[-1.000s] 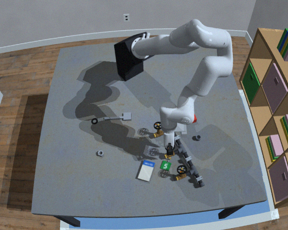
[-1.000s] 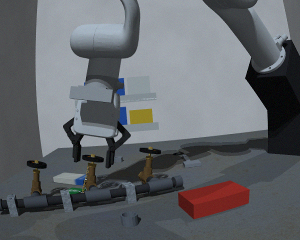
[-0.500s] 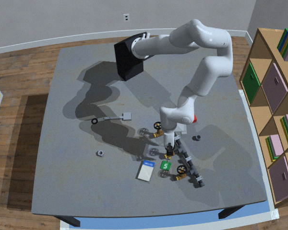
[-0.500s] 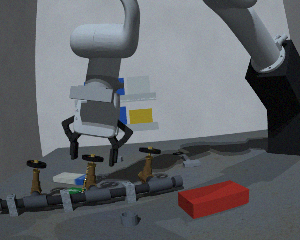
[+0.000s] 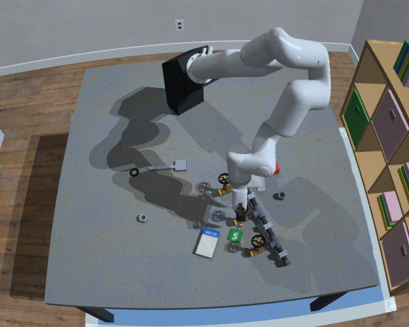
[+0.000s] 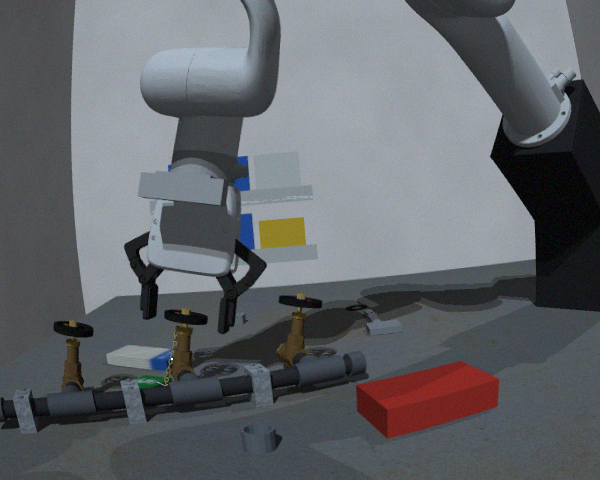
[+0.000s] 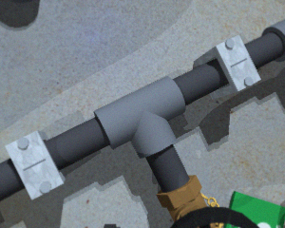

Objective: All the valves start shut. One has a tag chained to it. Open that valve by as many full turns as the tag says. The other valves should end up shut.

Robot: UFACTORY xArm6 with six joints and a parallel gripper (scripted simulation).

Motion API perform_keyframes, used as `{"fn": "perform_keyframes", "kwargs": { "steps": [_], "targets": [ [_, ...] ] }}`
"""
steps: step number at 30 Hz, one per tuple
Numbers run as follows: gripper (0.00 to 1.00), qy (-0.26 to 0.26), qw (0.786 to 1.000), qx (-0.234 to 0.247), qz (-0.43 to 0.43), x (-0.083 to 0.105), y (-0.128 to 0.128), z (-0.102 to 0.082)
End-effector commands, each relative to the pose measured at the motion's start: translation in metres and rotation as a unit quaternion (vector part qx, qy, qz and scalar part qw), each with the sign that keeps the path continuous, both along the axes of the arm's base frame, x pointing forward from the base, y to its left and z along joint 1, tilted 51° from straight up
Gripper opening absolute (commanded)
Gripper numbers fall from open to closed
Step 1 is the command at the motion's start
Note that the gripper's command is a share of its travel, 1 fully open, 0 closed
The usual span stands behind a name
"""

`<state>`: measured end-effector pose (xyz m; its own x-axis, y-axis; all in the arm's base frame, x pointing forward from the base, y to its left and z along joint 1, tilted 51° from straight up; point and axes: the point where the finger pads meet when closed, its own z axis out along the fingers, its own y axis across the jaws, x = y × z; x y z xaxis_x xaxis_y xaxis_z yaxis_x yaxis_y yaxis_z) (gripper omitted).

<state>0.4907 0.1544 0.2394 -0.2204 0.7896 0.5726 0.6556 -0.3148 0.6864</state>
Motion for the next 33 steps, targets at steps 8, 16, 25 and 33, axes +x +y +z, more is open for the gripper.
{"fn": "perform_keyframes", "kwargs": {
  "steps": [8, 16, 25, 33],
  "targets": [
    [1.00, 0.080, 0.988, 0.111, -0.069, 0.0003, -0.0002, 0.0009],
    [1.00, 0.172, 0.945, 0.237, -0.147, 0.0003, -0.0002, 0.0009],
    [1.00, 0.268, 0.848, 0.388, -0.242, 0.0003, -0.0002, 0.0009],
    [1.00, 0.337, 0.736, 0.499, -0.310, 0.0003, -0.0002, 0.0009]
  ]
}}
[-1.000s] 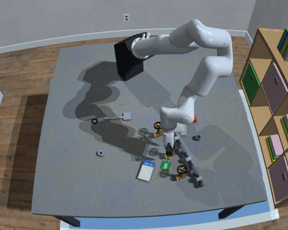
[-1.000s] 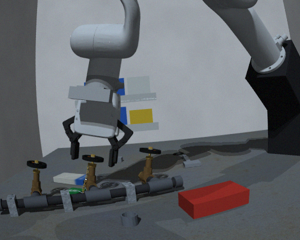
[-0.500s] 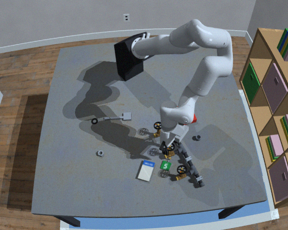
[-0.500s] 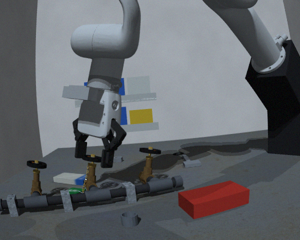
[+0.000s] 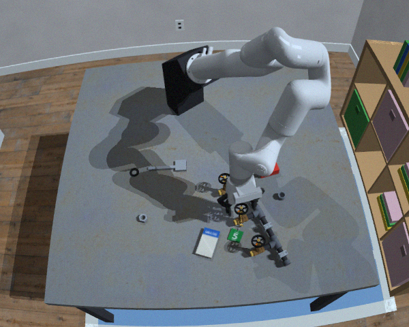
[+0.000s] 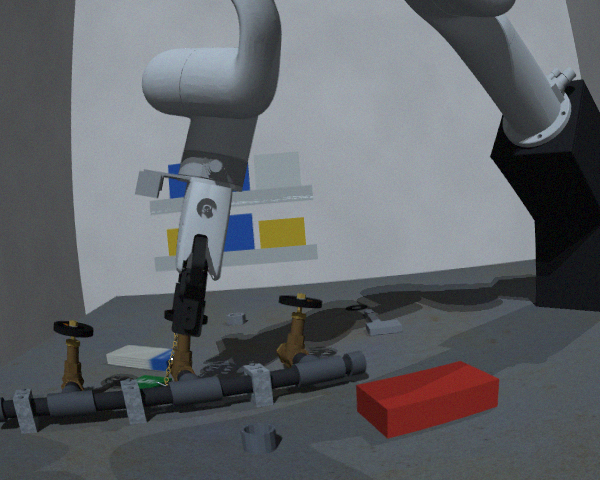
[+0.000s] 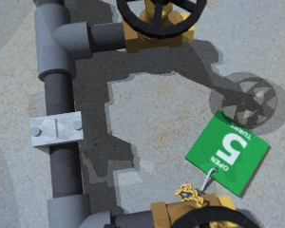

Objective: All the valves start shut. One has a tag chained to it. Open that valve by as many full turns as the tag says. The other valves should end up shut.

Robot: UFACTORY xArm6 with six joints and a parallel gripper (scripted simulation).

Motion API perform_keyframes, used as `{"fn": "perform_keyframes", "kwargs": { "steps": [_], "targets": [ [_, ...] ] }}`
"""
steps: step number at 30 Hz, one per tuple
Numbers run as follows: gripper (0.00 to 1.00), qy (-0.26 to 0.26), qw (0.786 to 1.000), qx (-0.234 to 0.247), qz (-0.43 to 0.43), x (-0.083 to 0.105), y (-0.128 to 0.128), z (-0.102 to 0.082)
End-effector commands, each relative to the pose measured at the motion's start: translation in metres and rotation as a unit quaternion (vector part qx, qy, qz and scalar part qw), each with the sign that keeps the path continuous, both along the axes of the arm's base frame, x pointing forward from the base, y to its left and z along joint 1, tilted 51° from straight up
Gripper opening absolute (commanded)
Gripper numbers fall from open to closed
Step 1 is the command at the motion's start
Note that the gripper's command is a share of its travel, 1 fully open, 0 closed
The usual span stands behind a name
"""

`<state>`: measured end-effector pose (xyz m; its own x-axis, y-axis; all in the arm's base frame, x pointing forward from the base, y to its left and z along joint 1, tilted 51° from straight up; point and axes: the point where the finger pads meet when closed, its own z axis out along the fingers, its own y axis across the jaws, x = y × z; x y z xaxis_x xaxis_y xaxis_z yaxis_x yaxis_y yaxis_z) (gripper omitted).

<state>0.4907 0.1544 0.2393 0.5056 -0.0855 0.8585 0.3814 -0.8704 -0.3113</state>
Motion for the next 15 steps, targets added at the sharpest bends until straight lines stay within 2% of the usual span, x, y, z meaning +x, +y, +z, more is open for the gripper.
{"fn": "perform_keyframes", "kwargs": {
  "steps": [1, 6, 12, 14, 15],
  "targets": [
    [1.00, 0.079, 0.990, 0.103, -0.049, 0.0003, -0.0002, 0.0010],
    [1.00, 0.134, 0.966, 0.196, -0.106, 0.0003, -0.0002, 0.0010],
    [1.00, 0.198, 0.916, 0.304, -0.170, 0.0003, -0.0002, 0.0010],
    [1.00, 0.198, 0.916, 0.304, -0.170, 0.0003, -0.0002, 0.0010],
    [1.00, 0.229, 0.885, 0.353, -0.198, 0.0003, -0.0002, 0.0010]
  ]
}}
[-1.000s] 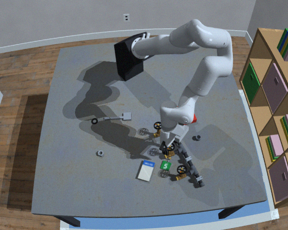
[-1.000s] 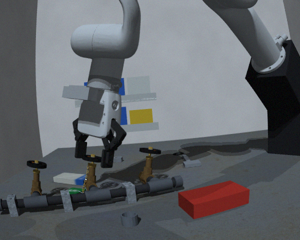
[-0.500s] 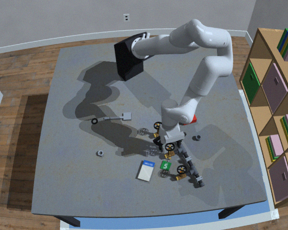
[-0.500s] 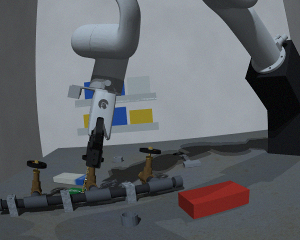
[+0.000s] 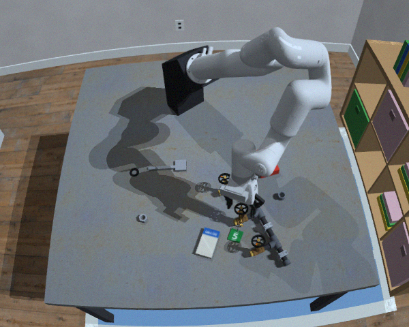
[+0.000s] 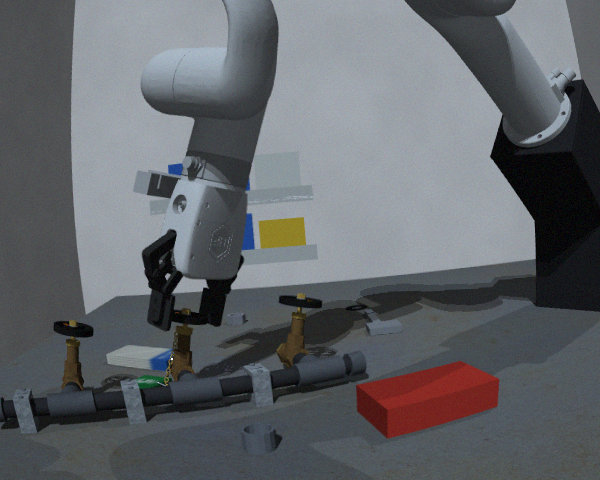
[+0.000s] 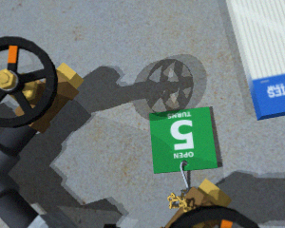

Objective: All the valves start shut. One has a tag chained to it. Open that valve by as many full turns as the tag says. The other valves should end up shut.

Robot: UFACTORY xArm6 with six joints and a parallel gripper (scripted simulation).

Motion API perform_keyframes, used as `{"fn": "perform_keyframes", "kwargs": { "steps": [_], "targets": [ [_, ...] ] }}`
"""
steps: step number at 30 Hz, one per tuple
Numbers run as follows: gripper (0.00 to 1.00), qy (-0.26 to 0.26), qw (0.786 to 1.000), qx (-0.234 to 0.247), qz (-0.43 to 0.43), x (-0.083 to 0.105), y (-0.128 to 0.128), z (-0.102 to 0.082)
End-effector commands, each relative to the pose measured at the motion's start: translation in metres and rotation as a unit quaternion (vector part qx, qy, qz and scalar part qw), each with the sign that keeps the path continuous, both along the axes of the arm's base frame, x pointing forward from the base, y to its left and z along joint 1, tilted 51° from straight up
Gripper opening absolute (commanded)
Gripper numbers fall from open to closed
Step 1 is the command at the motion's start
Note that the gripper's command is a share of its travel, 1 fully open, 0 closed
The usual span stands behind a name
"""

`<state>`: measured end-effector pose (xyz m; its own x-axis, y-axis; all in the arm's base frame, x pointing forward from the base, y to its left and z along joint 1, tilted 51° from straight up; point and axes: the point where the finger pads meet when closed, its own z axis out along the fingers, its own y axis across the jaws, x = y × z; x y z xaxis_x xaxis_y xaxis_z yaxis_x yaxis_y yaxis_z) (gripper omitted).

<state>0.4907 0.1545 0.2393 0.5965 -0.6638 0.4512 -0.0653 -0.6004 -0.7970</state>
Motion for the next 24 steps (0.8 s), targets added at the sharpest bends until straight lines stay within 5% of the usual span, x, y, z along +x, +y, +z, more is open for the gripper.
{"fn": "perform_keyframes", "kwargs": {
  "steps": [1, 14, 16, 17, 24],
  "targets": [
    [1.00, 0.078, 0.990, 0.107, -0.042, 0.0003, -0.0003, 0.0010],
    [1.00, 0.222, 0.907, 0.326, -0.148, 0.0003, -0.0003, 0.0010],
    [1.00, 0.222, 0.907, 0.326, -0.148, 0.0003, -0.0003, 0.0010],
    [1.00, 0.255, 0.885, 0.358, -0.152, 0.0003, -0.0003, 0.0010],
    [1.00, 0.255, 0.885, 0.358, -0.152, 0.0003, -0.0003, 0.0010]
  ]
}}
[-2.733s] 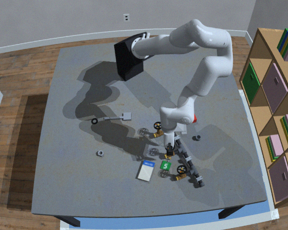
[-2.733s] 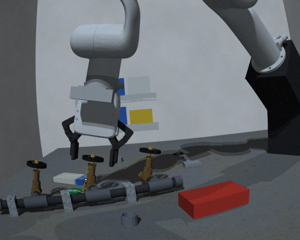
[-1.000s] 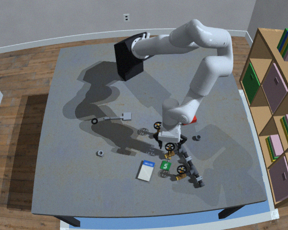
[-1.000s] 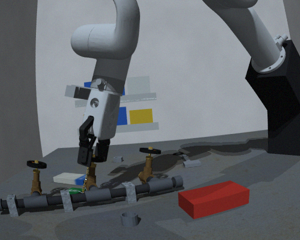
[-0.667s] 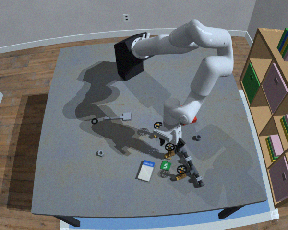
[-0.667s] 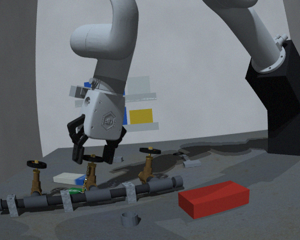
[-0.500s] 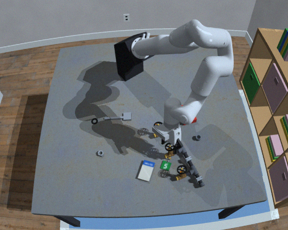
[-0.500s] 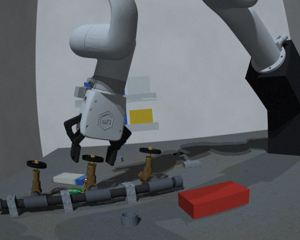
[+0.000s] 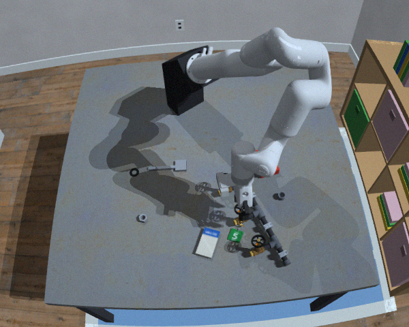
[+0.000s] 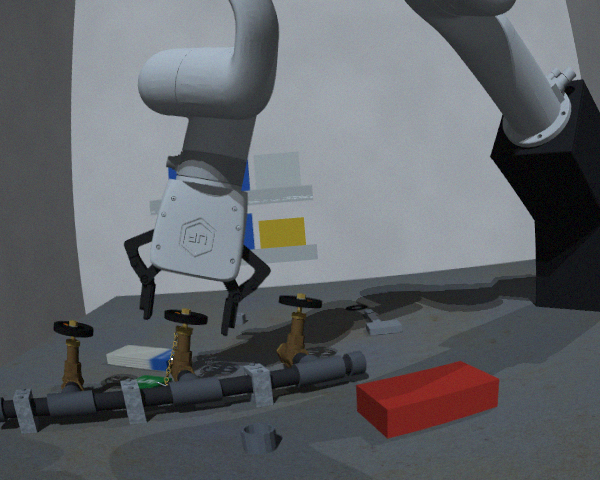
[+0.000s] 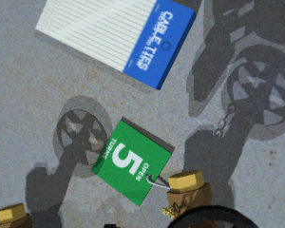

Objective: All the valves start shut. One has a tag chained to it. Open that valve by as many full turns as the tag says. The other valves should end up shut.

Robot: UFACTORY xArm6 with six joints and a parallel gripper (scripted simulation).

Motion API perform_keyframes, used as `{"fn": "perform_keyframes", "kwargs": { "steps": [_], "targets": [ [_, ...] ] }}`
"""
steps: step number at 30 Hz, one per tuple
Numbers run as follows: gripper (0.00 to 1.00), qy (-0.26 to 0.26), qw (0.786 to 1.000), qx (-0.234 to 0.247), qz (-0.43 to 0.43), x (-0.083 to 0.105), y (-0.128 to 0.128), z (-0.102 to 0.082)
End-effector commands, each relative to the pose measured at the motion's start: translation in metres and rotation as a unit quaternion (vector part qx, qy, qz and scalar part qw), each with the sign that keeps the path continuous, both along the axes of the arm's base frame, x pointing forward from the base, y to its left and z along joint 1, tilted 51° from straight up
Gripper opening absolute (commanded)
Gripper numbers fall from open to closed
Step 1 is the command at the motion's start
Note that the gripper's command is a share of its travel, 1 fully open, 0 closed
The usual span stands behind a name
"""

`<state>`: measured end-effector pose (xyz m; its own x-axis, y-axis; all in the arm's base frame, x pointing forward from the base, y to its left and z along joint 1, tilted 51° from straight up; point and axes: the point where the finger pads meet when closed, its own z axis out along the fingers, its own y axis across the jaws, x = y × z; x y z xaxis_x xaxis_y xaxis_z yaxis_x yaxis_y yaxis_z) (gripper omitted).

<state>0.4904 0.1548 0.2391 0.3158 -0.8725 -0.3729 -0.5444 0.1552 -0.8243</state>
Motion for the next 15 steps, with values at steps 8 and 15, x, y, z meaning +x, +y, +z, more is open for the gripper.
{"fn": "perform_keyframes", "kwargs": {
  "steps": [8, 15],
  "targets": [
    [1.00, 0.028, 0.999, 0.020, 0.030, 0.0006, -0.0007, 0.0013],
    [0.00, 0.028, 0.999, 0.020, 0.030, 0.0006, -0.0007, 0.0013]
  ]
}}
